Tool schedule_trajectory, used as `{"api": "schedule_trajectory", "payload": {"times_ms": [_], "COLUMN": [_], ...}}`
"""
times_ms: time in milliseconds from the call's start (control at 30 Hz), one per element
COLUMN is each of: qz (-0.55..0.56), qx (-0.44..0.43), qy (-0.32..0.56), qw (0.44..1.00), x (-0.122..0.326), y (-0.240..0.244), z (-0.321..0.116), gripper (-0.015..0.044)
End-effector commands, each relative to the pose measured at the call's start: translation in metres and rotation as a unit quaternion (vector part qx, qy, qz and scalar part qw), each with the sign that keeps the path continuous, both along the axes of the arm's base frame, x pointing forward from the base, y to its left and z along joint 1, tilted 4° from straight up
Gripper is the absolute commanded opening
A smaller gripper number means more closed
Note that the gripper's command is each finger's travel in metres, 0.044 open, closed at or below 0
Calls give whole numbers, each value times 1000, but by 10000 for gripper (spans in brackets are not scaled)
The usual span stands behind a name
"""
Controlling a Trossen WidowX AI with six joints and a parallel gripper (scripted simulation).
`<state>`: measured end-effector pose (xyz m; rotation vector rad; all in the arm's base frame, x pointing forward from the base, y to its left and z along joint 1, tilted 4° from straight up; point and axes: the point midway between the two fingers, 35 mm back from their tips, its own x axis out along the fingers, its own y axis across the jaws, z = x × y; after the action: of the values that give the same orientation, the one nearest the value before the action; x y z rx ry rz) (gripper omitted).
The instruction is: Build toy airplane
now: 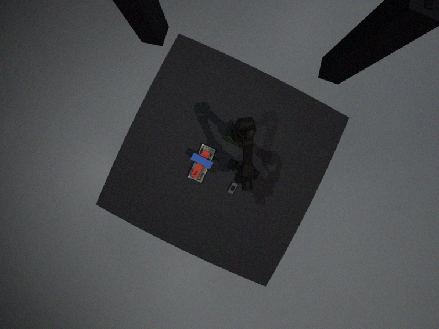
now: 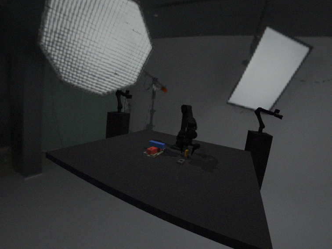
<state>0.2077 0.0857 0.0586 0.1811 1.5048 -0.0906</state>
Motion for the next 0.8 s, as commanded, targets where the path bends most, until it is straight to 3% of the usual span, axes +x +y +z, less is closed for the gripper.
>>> {"api": "schedule_trajectory", "payload": {"times_ms": [0, 300, 567, 767], "qz": [-3, -3, -3, -10], "qx": [-1, -1, -1, 3], "qy": [0, 0, 0, -26], "qw": [1000, 1000, 1000, 1000], "x": [0, 0, 0, 5], "y": [0, 0, 0, -2], "z": [-1, -1, -1, 12], "gripper": [309, 72, 0, 0]}}
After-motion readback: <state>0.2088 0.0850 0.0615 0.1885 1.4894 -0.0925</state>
